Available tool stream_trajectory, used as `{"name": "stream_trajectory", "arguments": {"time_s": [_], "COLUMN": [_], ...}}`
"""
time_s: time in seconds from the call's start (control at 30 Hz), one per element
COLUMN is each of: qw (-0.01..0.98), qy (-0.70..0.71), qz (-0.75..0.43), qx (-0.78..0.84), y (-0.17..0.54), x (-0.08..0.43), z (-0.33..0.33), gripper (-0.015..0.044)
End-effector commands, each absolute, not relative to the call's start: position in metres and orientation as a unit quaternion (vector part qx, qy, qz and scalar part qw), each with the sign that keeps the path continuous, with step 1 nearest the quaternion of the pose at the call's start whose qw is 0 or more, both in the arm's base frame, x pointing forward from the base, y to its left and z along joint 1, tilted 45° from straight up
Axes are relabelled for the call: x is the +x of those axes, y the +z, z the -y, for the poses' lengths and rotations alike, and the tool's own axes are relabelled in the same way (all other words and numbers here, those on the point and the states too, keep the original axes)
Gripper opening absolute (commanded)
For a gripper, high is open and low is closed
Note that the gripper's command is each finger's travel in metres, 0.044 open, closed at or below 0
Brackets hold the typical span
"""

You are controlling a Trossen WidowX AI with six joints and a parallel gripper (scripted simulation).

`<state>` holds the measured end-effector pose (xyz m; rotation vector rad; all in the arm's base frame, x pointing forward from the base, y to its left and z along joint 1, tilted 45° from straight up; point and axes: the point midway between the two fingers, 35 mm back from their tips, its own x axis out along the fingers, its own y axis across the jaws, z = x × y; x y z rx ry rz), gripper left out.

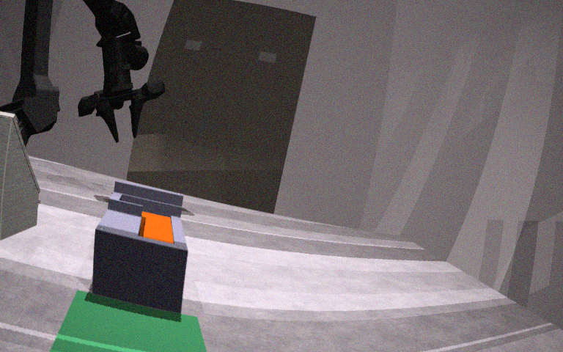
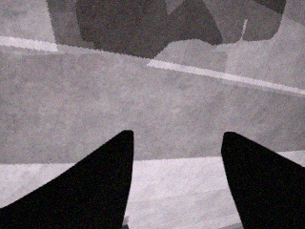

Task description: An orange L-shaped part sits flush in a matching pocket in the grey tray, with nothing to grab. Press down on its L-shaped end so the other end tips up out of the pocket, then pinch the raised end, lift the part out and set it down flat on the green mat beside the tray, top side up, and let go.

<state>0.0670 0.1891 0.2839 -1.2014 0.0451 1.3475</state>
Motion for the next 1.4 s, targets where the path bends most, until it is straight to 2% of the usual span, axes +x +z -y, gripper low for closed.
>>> {"name": "stream_trajectory", "arguments": {"time_s": [0.0,0.33,0.67,1.03,1.2,1.37], "qw": [0.623,0.628,0.643,0.651,0.651,0.652], "qy": [0.566,0.525,0.466,0.394,0.389,0.388], "qz": [-0.127,-0.381,-0.573,-0.637,-0.636,-0.636], "qx": [-0.525,-0.431,-0.203,0.122,0.142,0.142], "y": [0.256,0.191,0.137,0.098,0.097,0.073], "x": [0.099,0.174,0.227,0.251,0.252,0.251], "z": [-0.192,-0.161,-0.091,-0.005,0.000,-0.022], "gripper": [0.0180,0.0180,0.0180,0.0180,0.0180,0.0180]}}
